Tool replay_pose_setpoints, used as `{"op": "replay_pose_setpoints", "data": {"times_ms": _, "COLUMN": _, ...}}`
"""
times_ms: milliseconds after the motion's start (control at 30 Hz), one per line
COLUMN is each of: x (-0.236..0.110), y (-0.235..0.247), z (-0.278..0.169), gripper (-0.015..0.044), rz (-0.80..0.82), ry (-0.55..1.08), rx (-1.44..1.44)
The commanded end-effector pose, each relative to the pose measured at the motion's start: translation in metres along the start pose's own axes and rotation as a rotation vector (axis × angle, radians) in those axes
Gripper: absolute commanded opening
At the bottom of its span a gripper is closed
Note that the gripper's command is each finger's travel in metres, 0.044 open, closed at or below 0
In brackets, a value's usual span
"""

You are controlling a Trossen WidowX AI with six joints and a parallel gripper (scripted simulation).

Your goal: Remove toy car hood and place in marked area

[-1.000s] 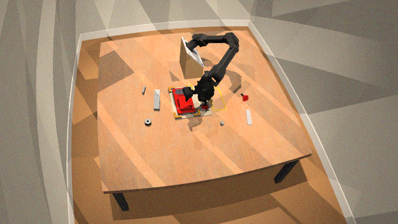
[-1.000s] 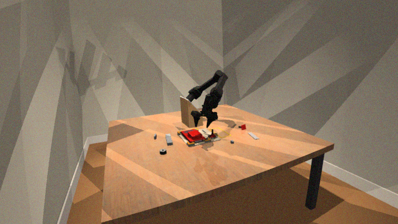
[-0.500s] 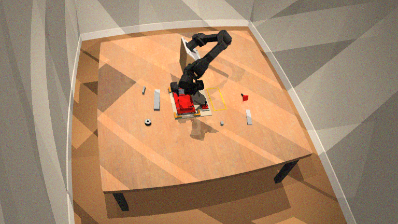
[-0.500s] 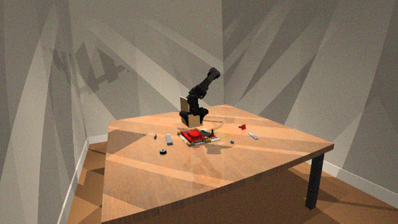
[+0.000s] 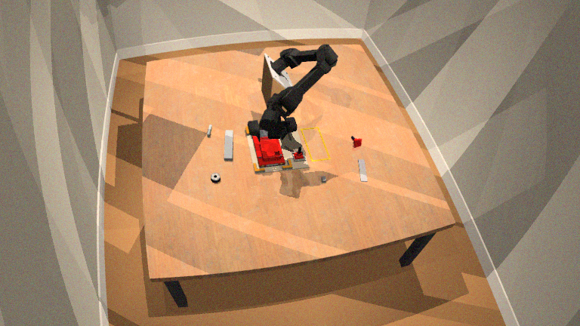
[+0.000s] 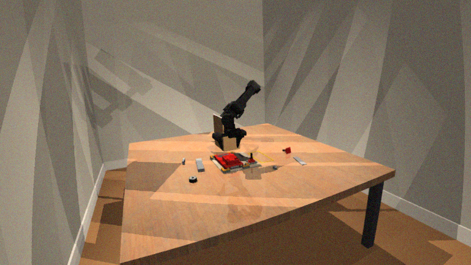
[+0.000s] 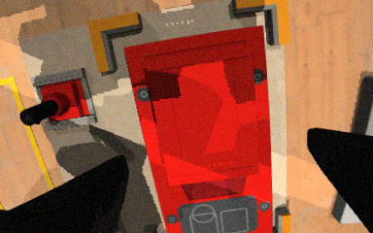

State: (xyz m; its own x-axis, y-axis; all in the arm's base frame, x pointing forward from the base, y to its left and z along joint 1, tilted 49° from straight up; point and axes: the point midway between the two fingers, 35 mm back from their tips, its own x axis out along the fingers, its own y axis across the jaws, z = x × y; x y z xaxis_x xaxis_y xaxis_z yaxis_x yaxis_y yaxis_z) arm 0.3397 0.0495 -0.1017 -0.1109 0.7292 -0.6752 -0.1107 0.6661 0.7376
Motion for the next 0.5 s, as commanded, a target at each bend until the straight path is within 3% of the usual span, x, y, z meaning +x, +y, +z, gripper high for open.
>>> {"op": "replay_pose_setpoints", "data": {"times_ms": 0, "x": 0.0060, "y": 0.0007, "z": -0.0017, "gripper": 0.0440, "rz": 0.008, "ry": 0.006, "rx": 0.006}}
{"op": "replay_pose_setpoints", "data": {"times_ms": 467, "x": 0.0146, "y": 0.0008, "z": -0.0013, "gripper": 0.0440, "rz": 0.008, "ry": 0.006, "rx": 0.006}}
